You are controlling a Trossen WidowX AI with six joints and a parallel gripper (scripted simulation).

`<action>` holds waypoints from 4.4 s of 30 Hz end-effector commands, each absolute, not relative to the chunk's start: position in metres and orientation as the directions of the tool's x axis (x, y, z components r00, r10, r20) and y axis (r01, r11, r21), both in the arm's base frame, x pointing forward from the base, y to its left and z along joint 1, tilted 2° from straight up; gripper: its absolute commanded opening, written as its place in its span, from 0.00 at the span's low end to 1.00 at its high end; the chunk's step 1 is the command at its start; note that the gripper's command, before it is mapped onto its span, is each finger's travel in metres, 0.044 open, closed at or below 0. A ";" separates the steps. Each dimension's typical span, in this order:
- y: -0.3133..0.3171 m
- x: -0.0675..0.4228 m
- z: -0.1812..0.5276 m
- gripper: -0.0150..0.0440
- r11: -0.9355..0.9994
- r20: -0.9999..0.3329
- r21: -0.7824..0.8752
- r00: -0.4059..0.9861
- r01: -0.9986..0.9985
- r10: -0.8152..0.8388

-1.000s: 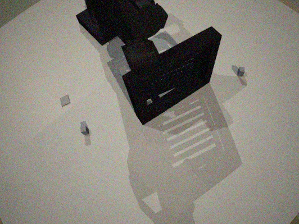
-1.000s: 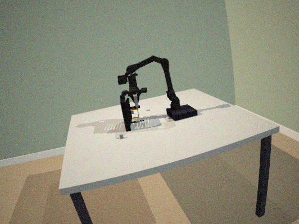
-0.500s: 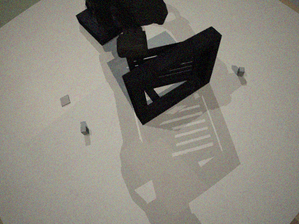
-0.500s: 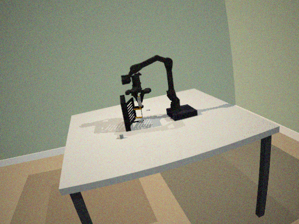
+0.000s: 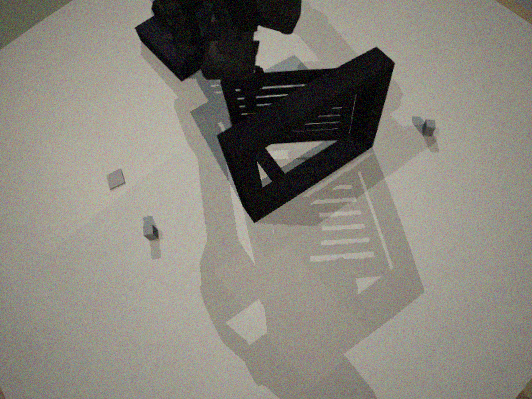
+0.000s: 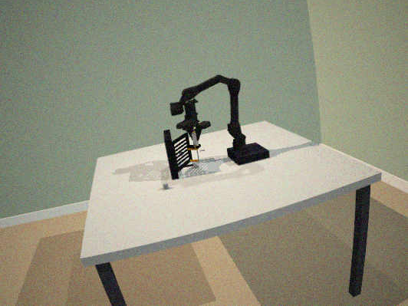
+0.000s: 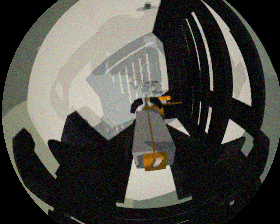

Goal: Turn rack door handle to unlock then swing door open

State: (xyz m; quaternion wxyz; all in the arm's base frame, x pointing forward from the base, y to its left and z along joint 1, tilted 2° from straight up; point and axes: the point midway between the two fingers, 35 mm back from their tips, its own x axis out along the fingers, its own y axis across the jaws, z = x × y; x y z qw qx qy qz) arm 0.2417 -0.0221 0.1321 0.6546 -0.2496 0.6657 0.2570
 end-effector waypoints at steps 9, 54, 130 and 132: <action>0.001 0.231 0.132 0.30 0.855 -1.000 0.014 -0.012 -0.518 0.009; 0.089 0.220 0.133 0.30 1.000 -1.000 0.017 -0.013 0.013 0.017; 0.136 0.236 0.164 0.76 0.950 -1.000 0.016 -0.012 0.313 0.021; 0.136 0.236 0.166 0.76 0.950 -1.000 0.016 -0.012 0.313 0.021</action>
